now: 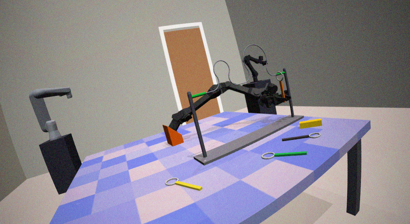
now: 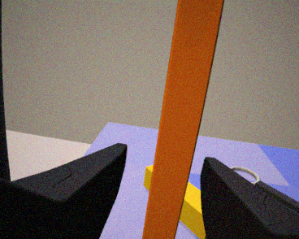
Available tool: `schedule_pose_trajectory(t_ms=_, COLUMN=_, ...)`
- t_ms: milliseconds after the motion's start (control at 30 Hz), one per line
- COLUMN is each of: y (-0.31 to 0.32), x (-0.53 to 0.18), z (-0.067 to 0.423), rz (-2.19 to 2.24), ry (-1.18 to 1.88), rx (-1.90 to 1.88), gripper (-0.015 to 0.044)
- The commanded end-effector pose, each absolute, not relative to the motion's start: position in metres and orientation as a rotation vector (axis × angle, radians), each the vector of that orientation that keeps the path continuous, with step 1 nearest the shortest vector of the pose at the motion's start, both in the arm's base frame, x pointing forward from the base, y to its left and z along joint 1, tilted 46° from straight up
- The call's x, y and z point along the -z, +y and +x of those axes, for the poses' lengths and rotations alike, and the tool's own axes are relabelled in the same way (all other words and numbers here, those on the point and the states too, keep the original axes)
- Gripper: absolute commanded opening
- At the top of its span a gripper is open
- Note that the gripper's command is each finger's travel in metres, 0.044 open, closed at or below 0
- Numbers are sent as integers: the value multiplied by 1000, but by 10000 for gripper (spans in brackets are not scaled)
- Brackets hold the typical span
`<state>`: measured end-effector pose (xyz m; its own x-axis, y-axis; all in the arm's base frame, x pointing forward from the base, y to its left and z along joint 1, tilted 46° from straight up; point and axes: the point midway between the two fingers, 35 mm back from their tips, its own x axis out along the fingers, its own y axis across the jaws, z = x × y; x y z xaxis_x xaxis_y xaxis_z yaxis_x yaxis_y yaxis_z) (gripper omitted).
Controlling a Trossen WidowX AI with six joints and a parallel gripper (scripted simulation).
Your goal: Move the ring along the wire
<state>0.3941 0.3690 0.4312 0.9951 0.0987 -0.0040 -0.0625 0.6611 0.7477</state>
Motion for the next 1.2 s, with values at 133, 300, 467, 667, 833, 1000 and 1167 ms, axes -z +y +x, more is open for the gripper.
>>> schedule_pose_trajectory(t_ms=133, y=369, x=-431, z=394, rz=838, ry=47, rx=-94, gripper=160)
schedule_pose_trajectory(t_ms=300, y=369, x=-431, z=394, rz=838, ry=47, rx=-94, gripper=160)
schedule_pose_trajectory(t_ms=467, y=369, x=-431, z=394, rz=843, ry=46, rx=-91, gripper=107)
schedule_pose_trajectory(t_ms=667, y=369, x=-431, z=394, rz=843, ry=46, rx=-91, gripper=-50)
schedule_pose_trajectory(t_ms=833, y=369, x=-431, z=394, rz=843, ry=46, rx=-91, gripper=-150)
schedule_pose_trajectory(t_ms=1000, y=369, x=-431, z=394, rz=843, ry=46, rx=-91, gripper=-150)
schedule_pose_trajectory(t_ms=1167, y=366, x=-434, z=395, rz=842, ry=44, rx=-93, gripper=-150)
